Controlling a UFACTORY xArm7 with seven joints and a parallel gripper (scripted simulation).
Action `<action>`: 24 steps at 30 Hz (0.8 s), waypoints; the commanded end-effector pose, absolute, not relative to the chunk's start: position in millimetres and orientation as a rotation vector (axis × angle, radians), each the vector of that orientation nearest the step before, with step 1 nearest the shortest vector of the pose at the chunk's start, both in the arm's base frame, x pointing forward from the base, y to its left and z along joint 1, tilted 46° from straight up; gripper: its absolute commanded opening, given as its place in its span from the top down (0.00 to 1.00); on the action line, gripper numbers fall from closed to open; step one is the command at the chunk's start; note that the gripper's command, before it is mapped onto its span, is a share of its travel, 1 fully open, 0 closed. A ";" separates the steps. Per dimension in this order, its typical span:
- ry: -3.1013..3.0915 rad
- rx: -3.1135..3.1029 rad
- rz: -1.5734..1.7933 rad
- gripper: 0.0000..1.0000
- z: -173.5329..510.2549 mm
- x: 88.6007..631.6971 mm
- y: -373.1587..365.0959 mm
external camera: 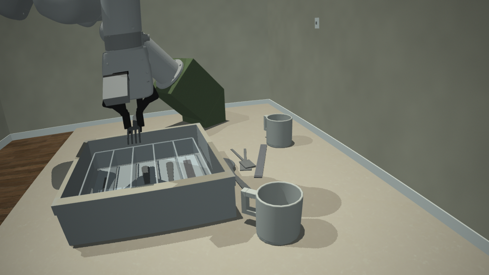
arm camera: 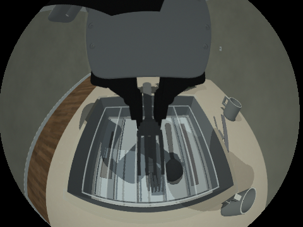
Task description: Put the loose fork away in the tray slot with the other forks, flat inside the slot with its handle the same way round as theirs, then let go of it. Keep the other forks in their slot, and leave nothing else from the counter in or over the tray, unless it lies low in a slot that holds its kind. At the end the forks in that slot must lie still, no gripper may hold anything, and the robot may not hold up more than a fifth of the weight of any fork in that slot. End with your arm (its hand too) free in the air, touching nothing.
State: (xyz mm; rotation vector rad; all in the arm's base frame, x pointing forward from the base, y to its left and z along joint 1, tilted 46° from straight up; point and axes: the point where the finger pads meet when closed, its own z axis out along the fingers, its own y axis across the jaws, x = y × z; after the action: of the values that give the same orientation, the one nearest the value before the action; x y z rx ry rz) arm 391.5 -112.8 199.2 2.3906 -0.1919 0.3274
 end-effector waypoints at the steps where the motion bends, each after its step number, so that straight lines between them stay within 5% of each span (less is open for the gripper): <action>1: -0.189 2.391 0.331 0.97 191.9 395.6 -119.4; 24: -0.189 2.391 0.331 0.97 149.7 410.9 -160.5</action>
State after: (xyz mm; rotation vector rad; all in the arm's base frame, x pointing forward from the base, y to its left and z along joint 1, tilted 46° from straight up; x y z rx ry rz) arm 405.1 -155.3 157.2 2.3900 -0.1926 0.3265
